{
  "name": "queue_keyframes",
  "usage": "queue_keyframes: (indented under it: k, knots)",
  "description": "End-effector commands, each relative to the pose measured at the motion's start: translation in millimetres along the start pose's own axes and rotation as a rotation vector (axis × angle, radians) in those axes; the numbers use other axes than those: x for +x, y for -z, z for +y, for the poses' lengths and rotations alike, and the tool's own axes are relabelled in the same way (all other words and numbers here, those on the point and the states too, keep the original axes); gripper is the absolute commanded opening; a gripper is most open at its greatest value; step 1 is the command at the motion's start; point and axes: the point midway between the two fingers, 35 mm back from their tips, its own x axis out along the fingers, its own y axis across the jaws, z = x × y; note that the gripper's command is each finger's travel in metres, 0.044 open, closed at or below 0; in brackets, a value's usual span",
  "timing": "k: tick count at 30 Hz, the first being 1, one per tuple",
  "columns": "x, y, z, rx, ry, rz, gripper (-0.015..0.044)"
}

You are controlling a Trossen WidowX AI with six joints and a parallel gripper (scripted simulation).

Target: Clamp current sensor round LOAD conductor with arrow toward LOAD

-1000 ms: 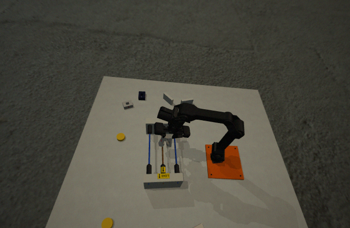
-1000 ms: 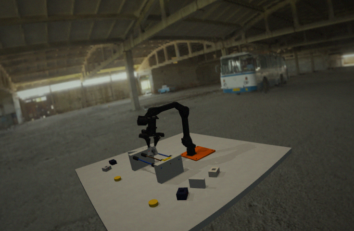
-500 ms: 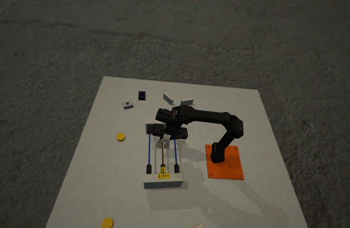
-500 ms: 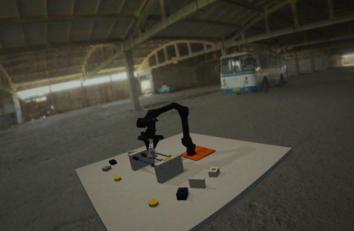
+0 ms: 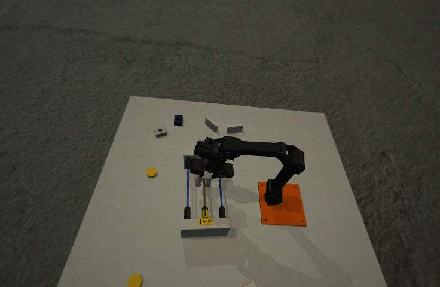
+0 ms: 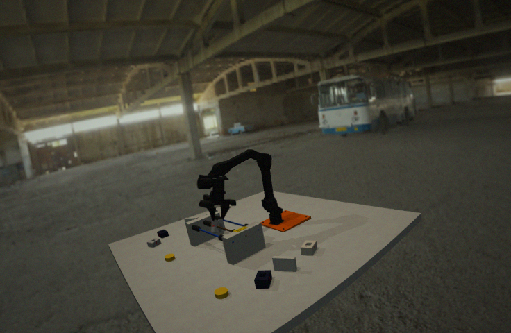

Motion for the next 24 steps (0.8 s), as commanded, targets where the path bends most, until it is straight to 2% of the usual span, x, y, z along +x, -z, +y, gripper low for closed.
queue_keyframes:
  k: [1,24]
  knots:
    - [6.8,0.7,-1.0,0.005,0.001,0.003,0.0000]
    - [4.6,0.2,-0.4,0.000,0.001,0.001,0.0000]
